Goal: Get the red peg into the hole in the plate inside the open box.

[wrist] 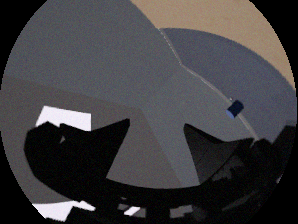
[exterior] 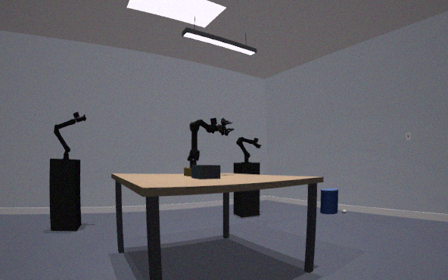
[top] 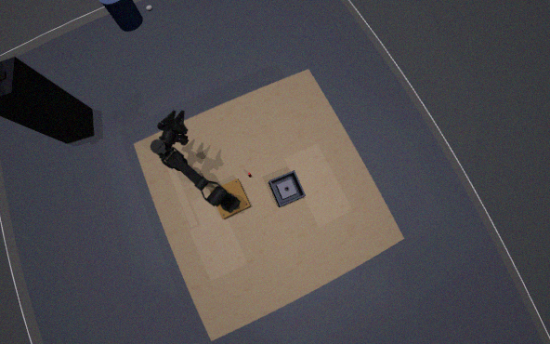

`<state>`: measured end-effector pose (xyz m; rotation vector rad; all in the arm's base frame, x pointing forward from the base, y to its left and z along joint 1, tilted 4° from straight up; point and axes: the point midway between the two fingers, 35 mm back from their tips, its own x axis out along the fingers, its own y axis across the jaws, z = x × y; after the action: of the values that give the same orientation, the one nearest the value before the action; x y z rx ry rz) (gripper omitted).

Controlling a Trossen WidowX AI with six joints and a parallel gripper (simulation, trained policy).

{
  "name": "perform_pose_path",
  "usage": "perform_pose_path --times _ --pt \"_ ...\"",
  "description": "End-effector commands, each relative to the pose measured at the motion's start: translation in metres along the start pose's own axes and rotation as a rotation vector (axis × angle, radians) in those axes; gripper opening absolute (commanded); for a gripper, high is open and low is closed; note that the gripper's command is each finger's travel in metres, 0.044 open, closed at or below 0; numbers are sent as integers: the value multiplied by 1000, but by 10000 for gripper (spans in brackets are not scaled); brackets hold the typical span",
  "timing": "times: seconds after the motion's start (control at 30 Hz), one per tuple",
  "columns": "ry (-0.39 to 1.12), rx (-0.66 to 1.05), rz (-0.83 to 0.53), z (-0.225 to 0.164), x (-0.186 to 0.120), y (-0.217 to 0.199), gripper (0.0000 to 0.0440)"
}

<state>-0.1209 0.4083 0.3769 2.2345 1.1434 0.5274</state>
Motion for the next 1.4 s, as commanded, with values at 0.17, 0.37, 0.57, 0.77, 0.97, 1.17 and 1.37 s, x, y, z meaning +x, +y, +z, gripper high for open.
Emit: perform_pose_path --times 0.17,0.37,0.57,0.77,0.97,1.17,1.37 --pt "18 -204 -35 9 28 5 440" --pt "7 -405 -84 31 63 12 440" --pt "-22 -595 -154 64 96 24 440" --pt "-67 -770 -248 107 123 43 440" --pt "-123 -920 -367 159 141 71 440" --pt "-186 -1018 -497 213 144 101 439" --pt "-262 -1058 -633 265 132 128 439"
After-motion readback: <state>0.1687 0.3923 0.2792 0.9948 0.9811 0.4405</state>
